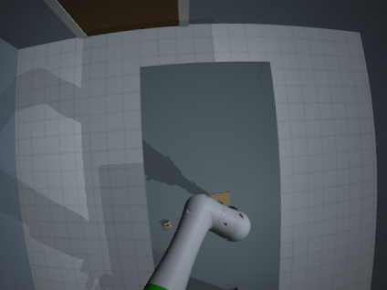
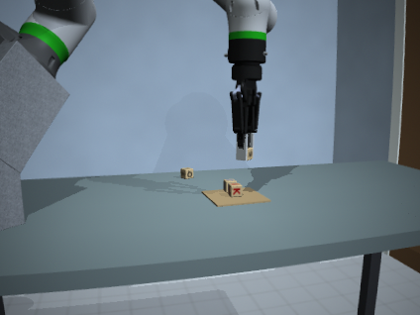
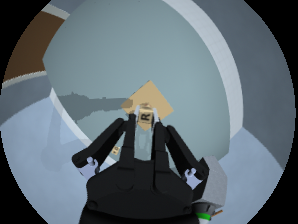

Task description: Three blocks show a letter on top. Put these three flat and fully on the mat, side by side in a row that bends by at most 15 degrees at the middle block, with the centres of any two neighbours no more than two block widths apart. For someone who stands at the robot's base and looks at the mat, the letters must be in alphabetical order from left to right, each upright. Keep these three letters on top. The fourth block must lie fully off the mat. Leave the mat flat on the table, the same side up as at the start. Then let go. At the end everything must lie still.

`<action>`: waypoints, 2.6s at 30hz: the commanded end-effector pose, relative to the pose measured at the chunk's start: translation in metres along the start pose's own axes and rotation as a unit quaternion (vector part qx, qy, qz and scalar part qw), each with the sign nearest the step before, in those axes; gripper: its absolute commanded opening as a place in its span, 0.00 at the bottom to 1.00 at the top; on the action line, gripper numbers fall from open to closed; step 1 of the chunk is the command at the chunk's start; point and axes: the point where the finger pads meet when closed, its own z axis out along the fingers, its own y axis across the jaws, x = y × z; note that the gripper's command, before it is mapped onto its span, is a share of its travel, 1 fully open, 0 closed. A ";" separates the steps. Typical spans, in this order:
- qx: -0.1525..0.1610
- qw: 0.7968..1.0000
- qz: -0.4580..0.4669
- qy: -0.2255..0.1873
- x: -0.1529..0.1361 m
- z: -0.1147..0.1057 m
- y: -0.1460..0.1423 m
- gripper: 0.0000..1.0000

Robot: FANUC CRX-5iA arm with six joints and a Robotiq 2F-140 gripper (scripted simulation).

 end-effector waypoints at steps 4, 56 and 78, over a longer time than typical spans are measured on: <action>-0.002 0.994 0.113 0.002 0.003 -0.001 0.013 0.16; 0.006 0.922 0.388 0.002 0.010 0.026 0.043 0.16; 0.006 0.922 0.388 0.002 0.011 0.091 0.042 0.16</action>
